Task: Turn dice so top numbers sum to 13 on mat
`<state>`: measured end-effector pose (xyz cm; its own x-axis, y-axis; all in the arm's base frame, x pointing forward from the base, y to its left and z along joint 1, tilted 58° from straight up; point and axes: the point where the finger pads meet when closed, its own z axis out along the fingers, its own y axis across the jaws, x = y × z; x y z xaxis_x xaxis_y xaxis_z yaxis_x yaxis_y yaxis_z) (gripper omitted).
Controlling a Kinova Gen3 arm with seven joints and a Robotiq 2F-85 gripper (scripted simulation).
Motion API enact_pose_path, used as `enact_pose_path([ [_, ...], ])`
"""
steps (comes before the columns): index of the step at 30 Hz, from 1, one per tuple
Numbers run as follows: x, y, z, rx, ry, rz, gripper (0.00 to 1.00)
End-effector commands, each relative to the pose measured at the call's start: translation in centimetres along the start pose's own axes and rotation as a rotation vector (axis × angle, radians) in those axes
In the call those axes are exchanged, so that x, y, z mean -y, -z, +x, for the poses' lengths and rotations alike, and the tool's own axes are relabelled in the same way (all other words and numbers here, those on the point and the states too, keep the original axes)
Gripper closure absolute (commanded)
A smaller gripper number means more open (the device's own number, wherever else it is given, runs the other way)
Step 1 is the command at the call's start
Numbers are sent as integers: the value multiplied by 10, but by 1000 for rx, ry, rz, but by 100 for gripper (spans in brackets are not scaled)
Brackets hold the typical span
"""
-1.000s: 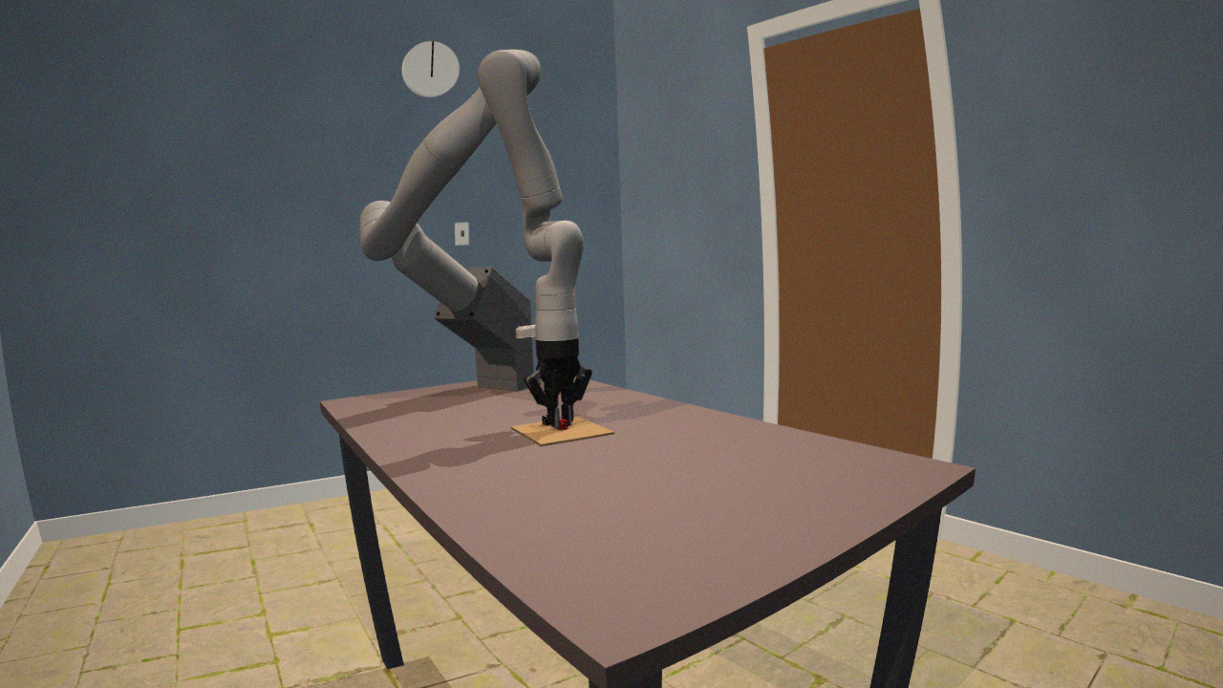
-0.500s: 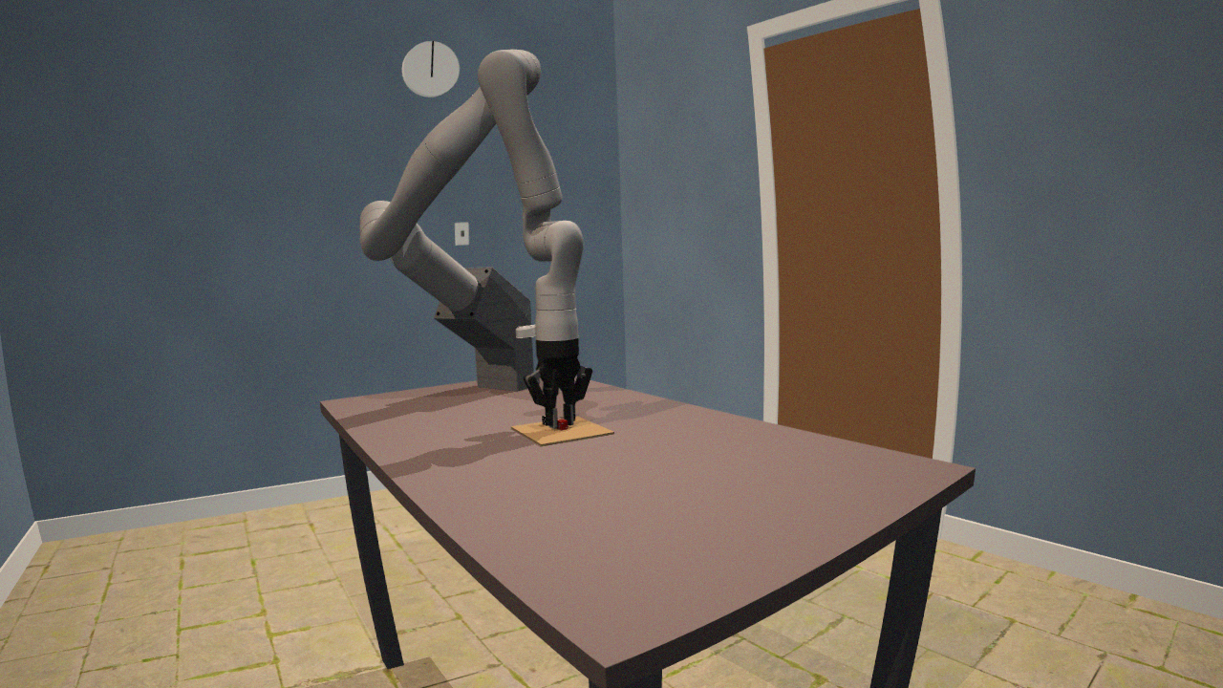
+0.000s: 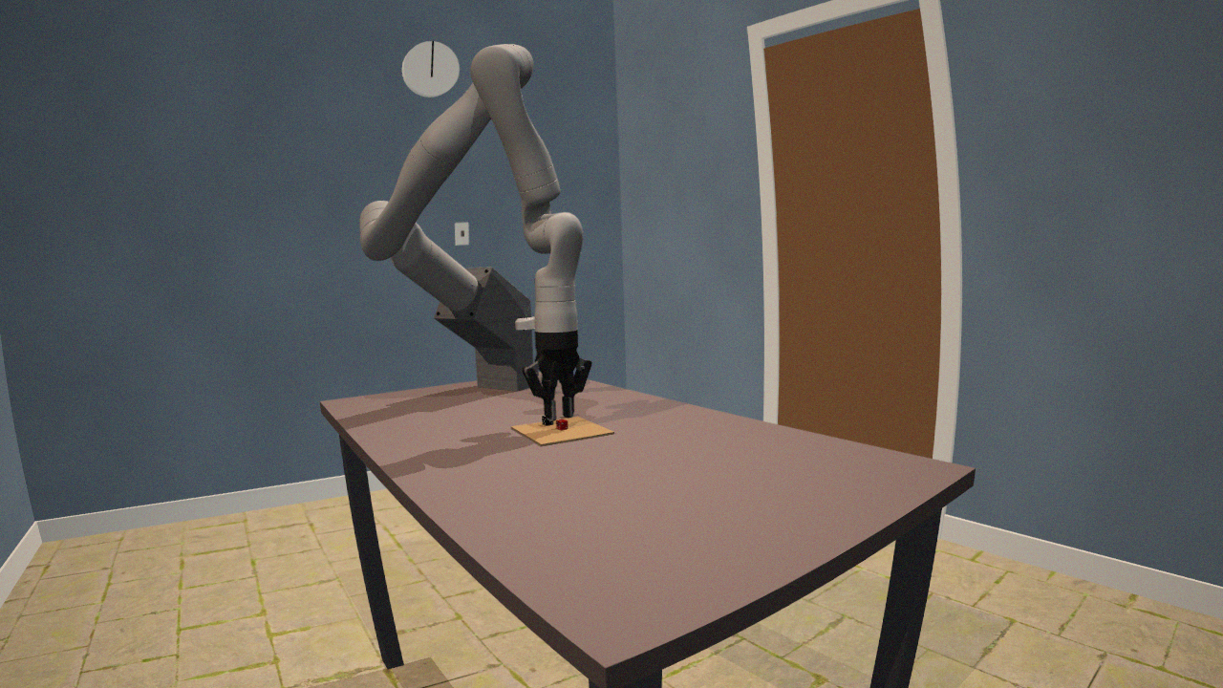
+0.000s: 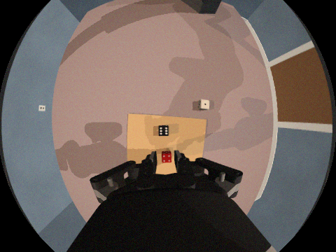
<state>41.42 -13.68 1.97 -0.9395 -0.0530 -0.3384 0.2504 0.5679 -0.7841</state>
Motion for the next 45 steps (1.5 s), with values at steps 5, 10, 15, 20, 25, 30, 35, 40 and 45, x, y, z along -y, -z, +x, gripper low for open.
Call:
enact_pose_path([
  [5, -1, 30, -1, 2, 2, -8, 69],
  [10, -1, 55, -1, 2, 2, -8, 69],
  [15, -1, 72, -1, 2, 2, -8, 69],
  [20, -1, 76, -1, 2, 2, -8, 69],
  [25, -1, 76, -1, 2, 2, -8, 0],
  [30, -1, 76, -1, 2, 2, -8, 0],
  [35, -1, 76, -1, 2, 2, -8, 0],
  [40, -1, 76, -1, 2, 2, -8, 0],
  [45, -1, 76, -1, 2, 3, -8, 0],
])
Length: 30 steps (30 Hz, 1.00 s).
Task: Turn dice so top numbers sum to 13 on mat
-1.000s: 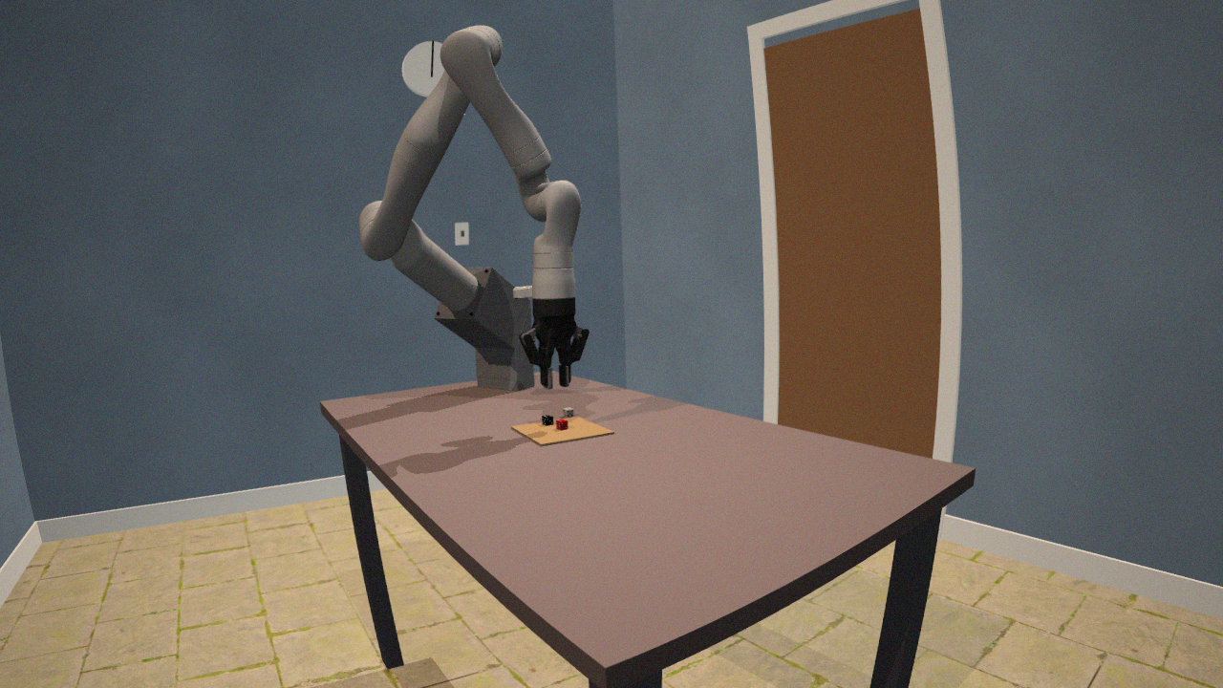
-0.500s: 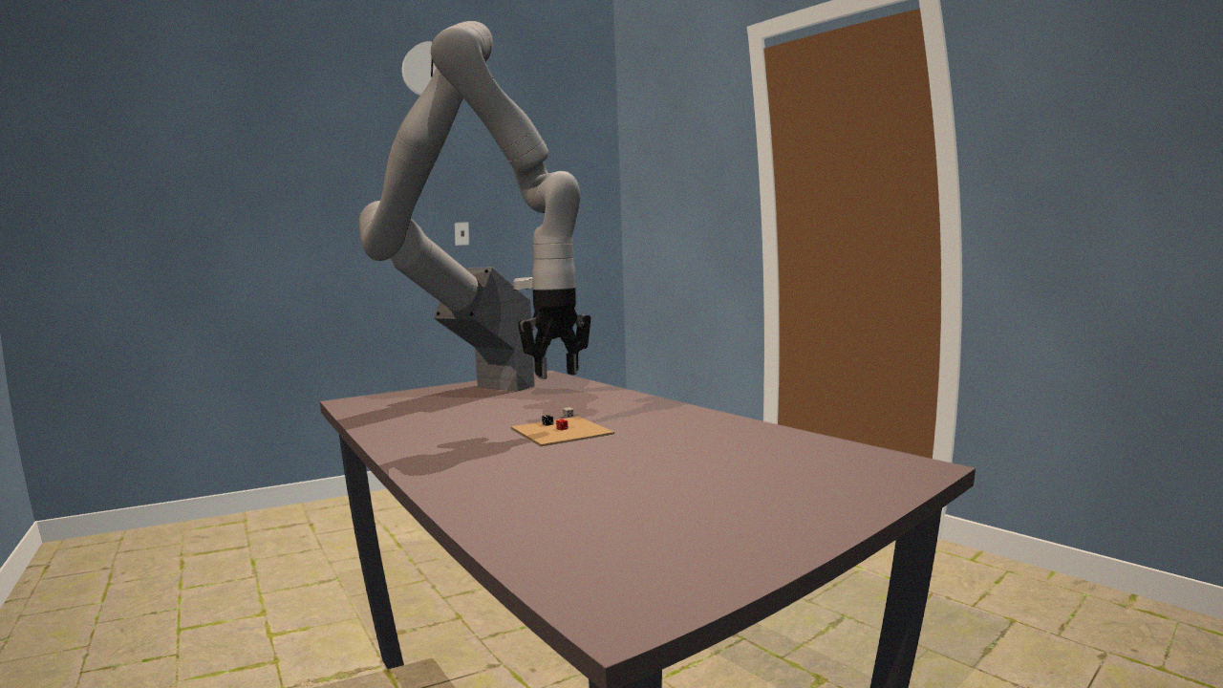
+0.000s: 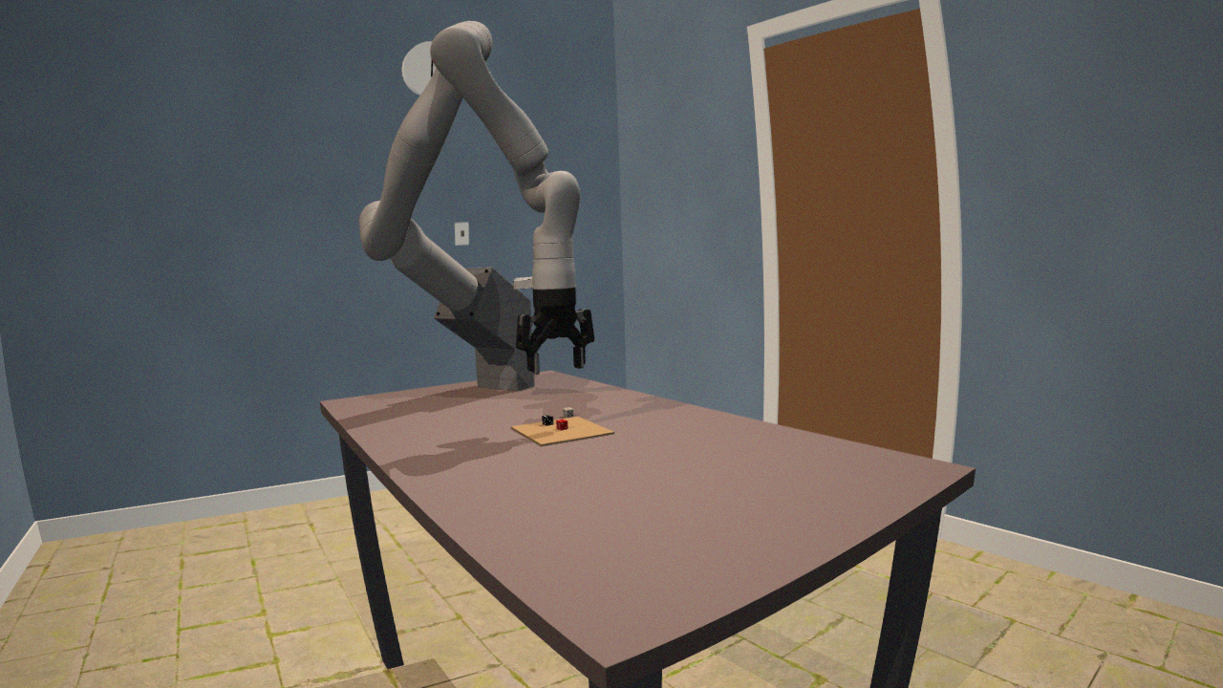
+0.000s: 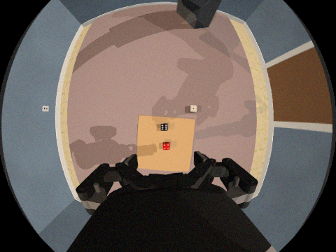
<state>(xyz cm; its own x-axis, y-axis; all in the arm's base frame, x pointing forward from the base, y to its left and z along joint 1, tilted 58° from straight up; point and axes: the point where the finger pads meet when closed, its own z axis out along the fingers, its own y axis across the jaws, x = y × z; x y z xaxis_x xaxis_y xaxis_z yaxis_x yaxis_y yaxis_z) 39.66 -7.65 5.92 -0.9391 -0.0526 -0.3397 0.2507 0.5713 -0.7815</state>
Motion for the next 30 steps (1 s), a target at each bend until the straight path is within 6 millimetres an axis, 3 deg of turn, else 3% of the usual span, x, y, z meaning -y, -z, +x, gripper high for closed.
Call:
enact_pose_path([
  [1, -2, 2, -1, 1, 7, -4, 0],
  [11, -7, -1, 6, 0, 134, 1, 0],
  [30, -40, -14, 48, -6, 892, 12, 0],
])
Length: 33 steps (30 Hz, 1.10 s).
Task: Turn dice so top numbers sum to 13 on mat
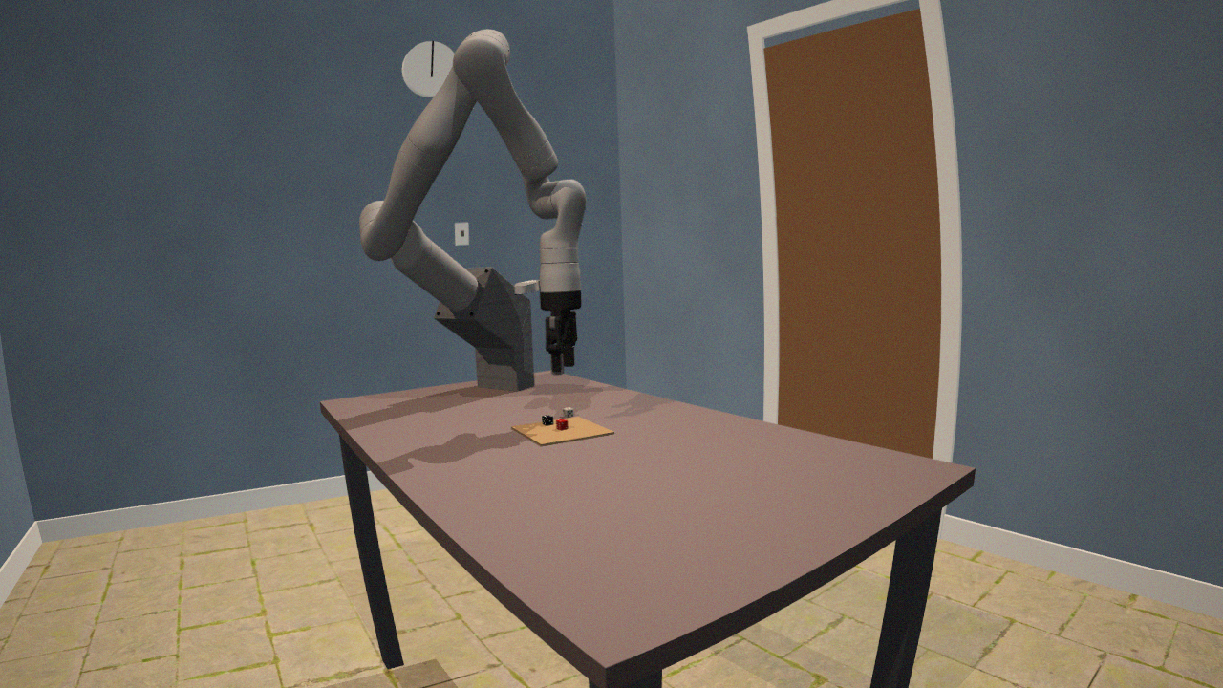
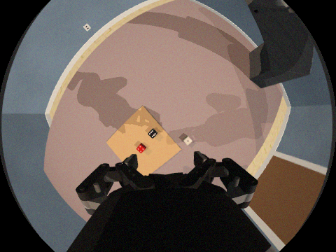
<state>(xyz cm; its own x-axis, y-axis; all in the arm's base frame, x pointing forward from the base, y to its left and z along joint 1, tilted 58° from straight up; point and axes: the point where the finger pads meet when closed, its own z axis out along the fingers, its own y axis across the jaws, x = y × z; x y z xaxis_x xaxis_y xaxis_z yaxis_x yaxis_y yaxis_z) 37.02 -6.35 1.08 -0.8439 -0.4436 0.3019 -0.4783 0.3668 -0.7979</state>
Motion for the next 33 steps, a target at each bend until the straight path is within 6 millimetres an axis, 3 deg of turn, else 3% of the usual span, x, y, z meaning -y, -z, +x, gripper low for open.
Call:
enact_pose_path([
  [1, -10, -6, 5, -16, 172, 3, 0],
  [13, -45, -11, 9, -4, 626, -6, 0],
  [24, -51, -12, 10, 0, 701, -8, 0],
  [25, -51, -12, 10, 0, 701, -8, 69],
  [33, -51, -12, 10, 0, 701, -8, 69],
])
